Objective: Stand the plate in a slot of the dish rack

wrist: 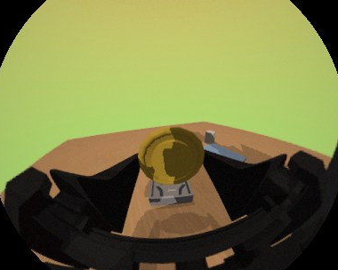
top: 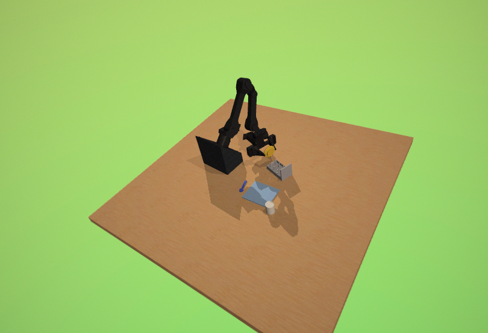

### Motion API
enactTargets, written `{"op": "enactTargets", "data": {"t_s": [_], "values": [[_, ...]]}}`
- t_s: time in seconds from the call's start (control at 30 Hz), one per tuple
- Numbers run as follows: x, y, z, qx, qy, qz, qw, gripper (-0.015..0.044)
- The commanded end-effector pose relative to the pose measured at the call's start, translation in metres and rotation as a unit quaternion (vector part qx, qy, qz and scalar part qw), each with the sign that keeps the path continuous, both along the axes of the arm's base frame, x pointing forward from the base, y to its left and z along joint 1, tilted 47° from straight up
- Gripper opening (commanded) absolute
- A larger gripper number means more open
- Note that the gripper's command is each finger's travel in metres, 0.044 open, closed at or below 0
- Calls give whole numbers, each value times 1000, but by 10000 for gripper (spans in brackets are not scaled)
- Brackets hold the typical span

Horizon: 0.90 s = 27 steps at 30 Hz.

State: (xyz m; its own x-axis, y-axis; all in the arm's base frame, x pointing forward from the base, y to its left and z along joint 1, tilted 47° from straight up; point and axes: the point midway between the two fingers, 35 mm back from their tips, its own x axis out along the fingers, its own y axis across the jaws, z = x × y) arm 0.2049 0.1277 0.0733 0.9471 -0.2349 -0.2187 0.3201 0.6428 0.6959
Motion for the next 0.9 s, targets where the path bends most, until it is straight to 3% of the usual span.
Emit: {"op": "enactTargets", "data": {"t_s": [0.0, 0.87], "values": [[-2, -2, 1, 1, -10, -1, 1000, 0], [22, 15, -24, 4, -8, -1, 1000, 0]]}}
